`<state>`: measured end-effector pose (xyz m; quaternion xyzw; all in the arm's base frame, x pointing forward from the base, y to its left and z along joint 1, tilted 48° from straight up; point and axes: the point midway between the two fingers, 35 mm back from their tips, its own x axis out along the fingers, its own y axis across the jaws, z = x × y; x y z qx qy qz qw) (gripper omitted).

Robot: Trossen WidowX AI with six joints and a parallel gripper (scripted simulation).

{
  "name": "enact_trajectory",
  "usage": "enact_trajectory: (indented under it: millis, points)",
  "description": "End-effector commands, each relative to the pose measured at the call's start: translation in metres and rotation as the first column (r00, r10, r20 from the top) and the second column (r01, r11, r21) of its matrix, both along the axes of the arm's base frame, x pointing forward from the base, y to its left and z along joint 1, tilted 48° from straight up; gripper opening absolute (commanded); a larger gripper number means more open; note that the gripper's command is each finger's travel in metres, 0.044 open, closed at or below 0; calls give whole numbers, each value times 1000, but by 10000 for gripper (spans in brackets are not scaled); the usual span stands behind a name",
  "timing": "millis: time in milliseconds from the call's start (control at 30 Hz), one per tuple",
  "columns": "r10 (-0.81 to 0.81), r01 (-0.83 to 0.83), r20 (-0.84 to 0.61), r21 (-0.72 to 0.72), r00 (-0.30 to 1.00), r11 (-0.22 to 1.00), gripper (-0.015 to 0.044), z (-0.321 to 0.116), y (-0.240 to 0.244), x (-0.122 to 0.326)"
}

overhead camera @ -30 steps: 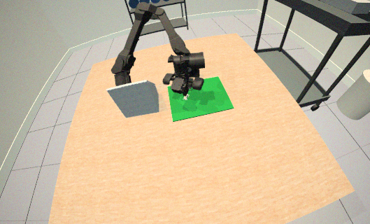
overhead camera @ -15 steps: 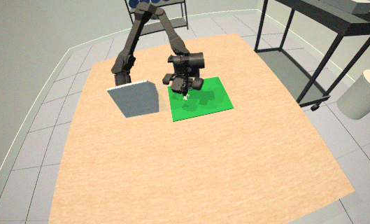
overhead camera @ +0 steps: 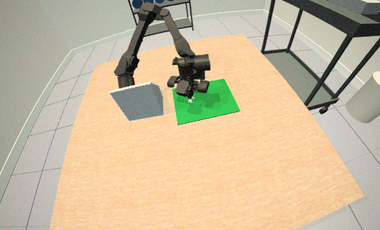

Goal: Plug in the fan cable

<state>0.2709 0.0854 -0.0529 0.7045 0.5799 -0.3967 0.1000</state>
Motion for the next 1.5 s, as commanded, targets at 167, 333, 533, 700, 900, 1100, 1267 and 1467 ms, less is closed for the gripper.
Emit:
enact_trajectory:
  millis: [167, 333, 533, 700, 900, 1100, 1267, 1467]
  points:
    - [-4, 4, -5, 6, 1000, 1000, 0, -2, 2, -1]
    - [-5, 5, -5, 6, 1000, 1000, 0, -2, 3, -1]
    - [-5, 5, -5, 6, 1000, 1000, 0, -2, 3, -1]
    - [-5, 5, -5, 6, 1000, 1000, 0, -4, 5, -1]
    - [-5, 5, -5, 7, 1000, 1000, 0, -7, 8, -1]
    - [-5, 5, -5, 7, 1000, 1000, 0, -9, 11, -1]
    - [-5, 5, -6, 7, 1000, 1000, 0, -12, 13, -1]
    - [-4, 4, -1, 4, 1000, 1000, 26, -11, 13, 0]
